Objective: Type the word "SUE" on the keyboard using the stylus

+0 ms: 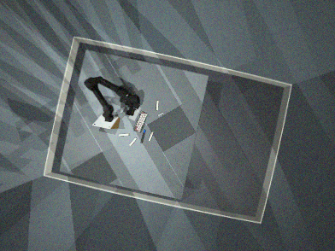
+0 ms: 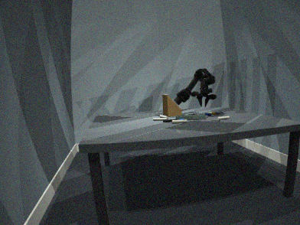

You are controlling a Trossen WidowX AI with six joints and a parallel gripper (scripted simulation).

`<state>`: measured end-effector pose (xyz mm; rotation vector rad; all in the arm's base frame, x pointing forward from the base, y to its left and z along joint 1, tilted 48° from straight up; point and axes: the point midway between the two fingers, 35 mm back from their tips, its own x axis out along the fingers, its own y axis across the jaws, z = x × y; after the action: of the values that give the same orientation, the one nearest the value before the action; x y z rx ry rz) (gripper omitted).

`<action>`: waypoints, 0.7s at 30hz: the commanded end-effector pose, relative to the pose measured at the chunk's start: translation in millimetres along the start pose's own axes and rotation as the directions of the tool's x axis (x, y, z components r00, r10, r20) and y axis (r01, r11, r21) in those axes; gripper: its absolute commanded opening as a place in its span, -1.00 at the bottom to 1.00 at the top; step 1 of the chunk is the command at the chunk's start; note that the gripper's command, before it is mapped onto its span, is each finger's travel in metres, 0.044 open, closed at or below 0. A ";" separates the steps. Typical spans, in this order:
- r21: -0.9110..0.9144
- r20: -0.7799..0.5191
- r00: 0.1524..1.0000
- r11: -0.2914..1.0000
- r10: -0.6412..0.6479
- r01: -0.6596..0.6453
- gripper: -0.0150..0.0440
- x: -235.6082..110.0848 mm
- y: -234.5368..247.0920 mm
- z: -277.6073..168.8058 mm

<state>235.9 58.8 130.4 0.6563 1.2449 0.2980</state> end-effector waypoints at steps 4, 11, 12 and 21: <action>-0.077 0.173 0.983 0.996 0.065 -0.052 0.02 -4.7 38.6 -36.3; -0.123 0.289 0.928 0.970 0.236 -0.208 0.02 -15.7 67.4 -65.5; -0.124 0.291 0.926 0.969 0.241 -0.214 0.02 -16.1 68.0 -66.3; -0.123 0.291 0.926 0.969 0.241 -0.214 0.02 -14.3 68.4 -66.7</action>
<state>179.5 123.1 174.8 0.7310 0.8584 0.4290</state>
